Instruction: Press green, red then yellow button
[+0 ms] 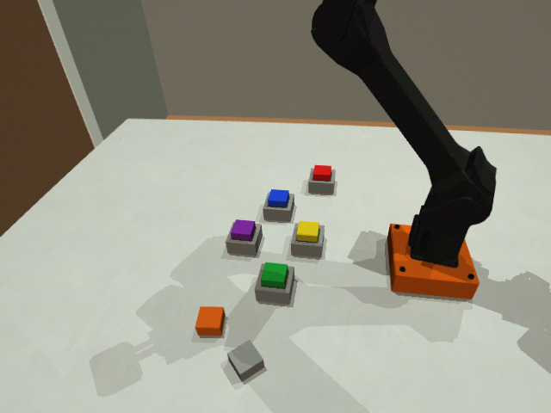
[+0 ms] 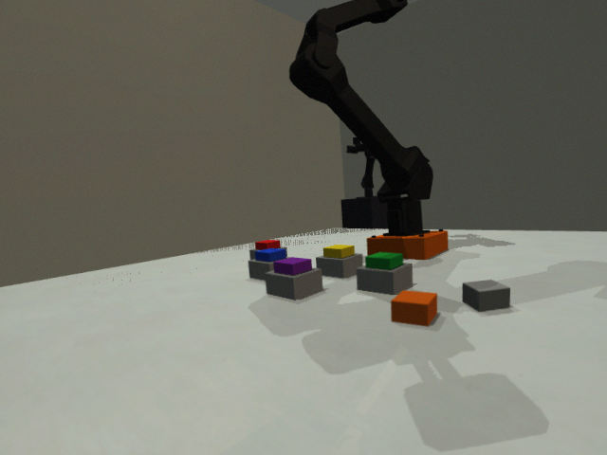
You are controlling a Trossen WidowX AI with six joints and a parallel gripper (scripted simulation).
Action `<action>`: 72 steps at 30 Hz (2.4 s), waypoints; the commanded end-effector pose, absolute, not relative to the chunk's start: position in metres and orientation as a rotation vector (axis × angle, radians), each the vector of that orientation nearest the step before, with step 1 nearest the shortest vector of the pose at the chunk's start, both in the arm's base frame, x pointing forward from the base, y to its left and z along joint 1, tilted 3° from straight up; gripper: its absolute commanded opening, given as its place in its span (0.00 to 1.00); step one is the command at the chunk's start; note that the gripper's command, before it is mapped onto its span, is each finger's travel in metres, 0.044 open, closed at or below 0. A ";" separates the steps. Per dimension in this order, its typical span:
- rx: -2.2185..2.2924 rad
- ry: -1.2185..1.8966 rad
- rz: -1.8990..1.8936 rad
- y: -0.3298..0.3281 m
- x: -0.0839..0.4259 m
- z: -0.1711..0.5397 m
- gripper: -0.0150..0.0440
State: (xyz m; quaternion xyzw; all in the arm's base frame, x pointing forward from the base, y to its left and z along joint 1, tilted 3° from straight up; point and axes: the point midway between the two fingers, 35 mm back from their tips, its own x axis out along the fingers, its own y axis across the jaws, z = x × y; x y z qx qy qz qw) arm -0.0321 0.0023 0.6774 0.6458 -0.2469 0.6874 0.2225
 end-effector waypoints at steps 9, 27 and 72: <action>1.170 -0.761 2.098 0.080 -0.139 0.645 0.93; 0.012 -0.131 1.817 0.341 -0.088 0.444 0.93; -0.153 1.567 0.096 0.118 0.212 0.061 0.58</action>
